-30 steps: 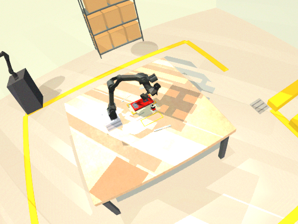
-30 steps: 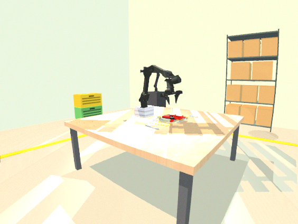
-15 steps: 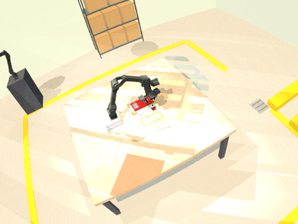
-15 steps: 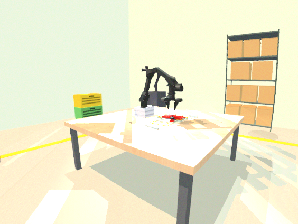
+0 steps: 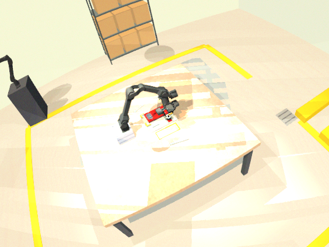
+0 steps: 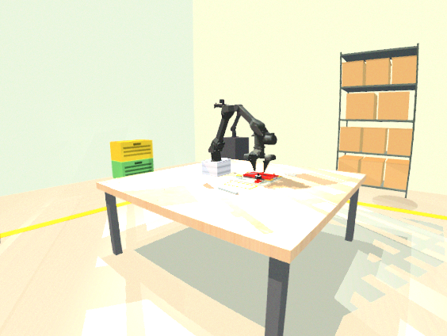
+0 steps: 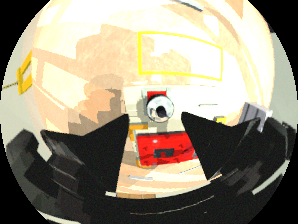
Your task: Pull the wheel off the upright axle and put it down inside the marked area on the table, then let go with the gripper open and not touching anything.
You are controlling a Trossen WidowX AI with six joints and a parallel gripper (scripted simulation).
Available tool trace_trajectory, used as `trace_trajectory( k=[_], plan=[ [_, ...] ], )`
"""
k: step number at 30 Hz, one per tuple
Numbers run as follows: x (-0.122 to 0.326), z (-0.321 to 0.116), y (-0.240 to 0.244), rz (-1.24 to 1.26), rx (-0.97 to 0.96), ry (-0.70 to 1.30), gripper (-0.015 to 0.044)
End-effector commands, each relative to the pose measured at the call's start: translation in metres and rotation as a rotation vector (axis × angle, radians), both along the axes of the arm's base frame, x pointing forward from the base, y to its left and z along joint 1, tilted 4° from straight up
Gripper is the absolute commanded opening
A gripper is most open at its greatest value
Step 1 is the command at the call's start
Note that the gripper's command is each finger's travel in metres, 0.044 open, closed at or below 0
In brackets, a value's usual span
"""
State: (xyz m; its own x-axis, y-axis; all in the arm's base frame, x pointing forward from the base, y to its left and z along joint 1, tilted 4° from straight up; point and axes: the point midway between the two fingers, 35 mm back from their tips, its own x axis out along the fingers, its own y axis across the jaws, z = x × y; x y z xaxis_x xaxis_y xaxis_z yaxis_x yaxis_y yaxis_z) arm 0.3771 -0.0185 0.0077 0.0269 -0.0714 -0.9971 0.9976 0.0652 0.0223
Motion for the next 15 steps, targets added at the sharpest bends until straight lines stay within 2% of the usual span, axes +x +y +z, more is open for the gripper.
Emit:
trace_trajectory(
  k=[1, 14, 15],
  plan=[
    [-0.0082, -0.0343, -0.0009, 0.0, 0.006, 0.027, 0.03],
    [-0.0084, -0.0355, -0.0005, 0.0, 0.006, 0.027, 0.03],
    [-0.0061, -0.0328, -0.0012, -0.004, 0.0, 0.02, 0.0274]
  ],
)
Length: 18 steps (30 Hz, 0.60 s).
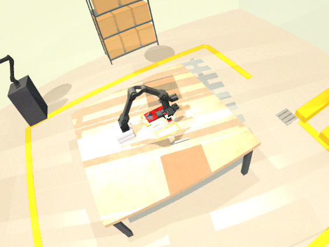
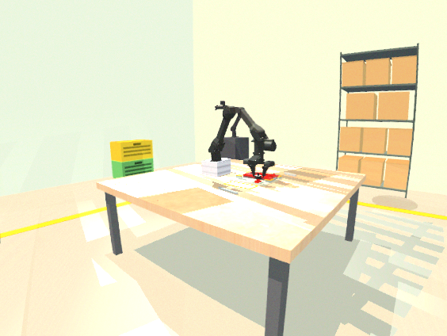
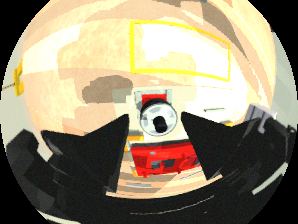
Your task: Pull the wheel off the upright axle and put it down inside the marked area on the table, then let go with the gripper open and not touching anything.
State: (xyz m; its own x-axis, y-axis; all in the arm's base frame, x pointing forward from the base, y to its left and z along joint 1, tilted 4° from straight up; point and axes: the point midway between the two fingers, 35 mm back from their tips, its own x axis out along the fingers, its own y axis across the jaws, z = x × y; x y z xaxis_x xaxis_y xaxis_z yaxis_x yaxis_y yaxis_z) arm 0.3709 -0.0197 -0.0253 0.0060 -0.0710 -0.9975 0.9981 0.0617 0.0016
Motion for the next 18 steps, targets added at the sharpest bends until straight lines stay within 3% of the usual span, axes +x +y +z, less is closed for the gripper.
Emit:
trace_trajectory(
  k=[1, 2, 12, 18],
  plan=[
    [0.0001, 0.0002, 0.0, 0.0, 0.0, -0.001, 0.0248],
    [0.0001, 0.0002, 0.0, 0.0, 0.0, -0.001, 0.0221],
    [0.0001, 0.0002, 0.0, 0.0, 0.0, -0.001, 0.0155],
    [0.0002, 0.0013, 0.0001, 0.0, 0.0, 0.0, 0.0]
  ],
)
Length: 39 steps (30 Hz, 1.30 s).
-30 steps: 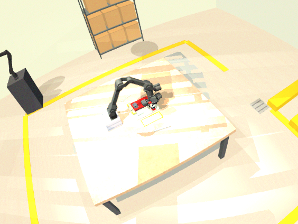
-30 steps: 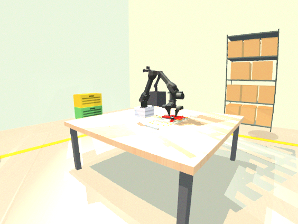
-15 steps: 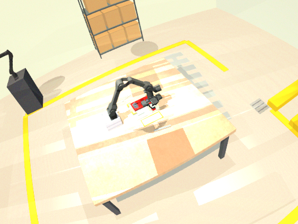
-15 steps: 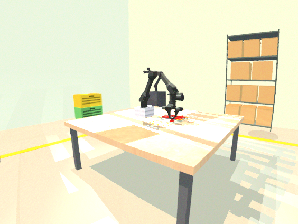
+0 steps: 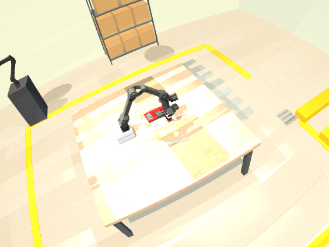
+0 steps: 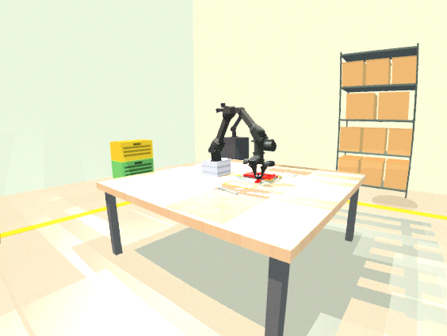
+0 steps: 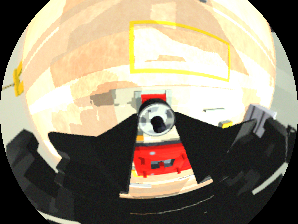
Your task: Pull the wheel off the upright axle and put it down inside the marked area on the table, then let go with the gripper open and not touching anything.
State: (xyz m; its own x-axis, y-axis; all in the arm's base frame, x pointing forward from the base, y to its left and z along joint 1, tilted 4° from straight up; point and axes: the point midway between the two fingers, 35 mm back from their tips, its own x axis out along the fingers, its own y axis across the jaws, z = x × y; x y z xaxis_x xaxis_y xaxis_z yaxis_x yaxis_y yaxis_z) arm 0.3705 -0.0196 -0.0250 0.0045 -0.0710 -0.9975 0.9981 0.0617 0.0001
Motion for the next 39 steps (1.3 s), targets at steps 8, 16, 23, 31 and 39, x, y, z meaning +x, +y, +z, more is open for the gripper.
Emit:
trace_trajectory(
  k=[8, 16, 23, 31, 39],
  plan=[
    [0.001, 0.004, 0.0, 0.0, 0.001, -0.001, 0.0],
    [0.001, 0.006, 0.0, 0.001, 0.001, -0.001, 0.0],
    [0.001, 0.009, 0.001, 0.001, 0.001, -0.001, 0.0],
    [0.001, 0.011, 0.001, 0.001, 0.002, 0.0, 0.0],
    [0.001, 0.014, 0.001, 0.001, 0.002, 0.0, 0.0]
  ],
)
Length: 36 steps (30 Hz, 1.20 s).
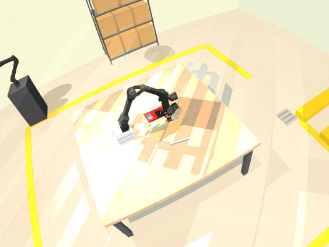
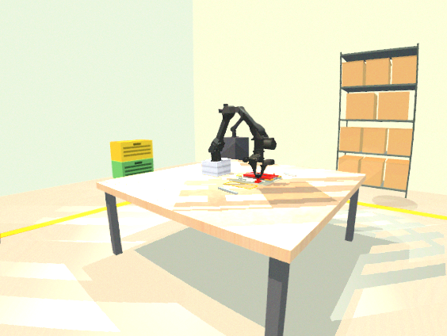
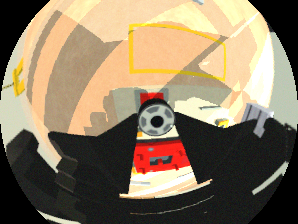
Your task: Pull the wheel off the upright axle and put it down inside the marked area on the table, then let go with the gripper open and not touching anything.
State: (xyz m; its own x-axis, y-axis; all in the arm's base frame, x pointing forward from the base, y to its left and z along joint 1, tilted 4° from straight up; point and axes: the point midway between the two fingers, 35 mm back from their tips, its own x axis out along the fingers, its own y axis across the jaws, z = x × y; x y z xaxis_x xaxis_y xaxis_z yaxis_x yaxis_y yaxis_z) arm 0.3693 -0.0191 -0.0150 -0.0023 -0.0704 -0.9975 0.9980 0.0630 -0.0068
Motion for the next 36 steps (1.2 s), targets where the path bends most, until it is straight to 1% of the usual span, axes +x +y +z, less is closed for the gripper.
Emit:
trace_trajectory(
  k=[1, 36],
  plan=[
    [0.002, 0.004, 0.0, 0.0, 0.002, -0.007, 0.0],
    [0.002, 0.016, 0.001, 0.001, 0.003, -0.004, 0.0]
  ],
)
